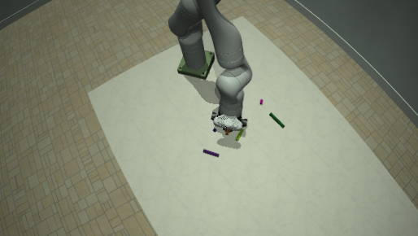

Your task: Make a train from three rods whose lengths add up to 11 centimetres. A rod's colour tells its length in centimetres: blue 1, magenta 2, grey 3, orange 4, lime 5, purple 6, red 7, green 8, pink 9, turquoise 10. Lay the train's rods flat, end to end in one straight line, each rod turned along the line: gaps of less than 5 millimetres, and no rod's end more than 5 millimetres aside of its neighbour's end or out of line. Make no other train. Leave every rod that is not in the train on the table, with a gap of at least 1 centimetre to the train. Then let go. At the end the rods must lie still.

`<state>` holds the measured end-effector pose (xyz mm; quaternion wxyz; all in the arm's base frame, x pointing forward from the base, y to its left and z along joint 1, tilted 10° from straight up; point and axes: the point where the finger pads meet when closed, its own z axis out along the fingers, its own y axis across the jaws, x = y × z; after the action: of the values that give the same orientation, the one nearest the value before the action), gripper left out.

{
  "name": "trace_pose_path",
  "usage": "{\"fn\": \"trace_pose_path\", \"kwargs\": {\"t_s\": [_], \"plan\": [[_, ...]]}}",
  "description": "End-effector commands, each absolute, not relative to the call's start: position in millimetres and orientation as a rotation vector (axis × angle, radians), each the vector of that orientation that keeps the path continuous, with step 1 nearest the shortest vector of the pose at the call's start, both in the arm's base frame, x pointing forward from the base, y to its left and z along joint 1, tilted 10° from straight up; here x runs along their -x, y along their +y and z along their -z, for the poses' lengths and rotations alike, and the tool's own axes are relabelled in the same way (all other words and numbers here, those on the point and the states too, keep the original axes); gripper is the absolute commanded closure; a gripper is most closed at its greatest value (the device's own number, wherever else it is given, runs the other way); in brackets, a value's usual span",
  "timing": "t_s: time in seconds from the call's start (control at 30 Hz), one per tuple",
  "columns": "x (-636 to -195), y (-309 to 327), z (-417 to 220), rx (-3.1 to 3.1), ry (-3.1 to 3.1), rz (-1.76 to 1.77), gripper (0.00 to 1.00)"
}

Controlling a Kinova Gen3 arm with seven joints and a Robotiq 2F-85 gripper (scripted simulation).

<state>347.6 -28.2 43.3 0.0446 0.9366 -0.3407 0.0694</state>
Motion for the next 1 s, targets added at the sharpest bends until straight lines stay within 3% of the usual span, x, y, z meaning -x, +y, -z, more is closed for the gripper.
{"fn": "trace_pose_path", "kwargs": {"t_s": [0.0, 0.5, 0.97], "plan": [[-353, -26, -56, -2.872, -1.046, -0.245, 0.95], [-346, -18, -117, -2.872, -1.046, -0.245, 0.95], [-345, -17, -125, -2.872, -1.046, -0.245, 0.95]]}}
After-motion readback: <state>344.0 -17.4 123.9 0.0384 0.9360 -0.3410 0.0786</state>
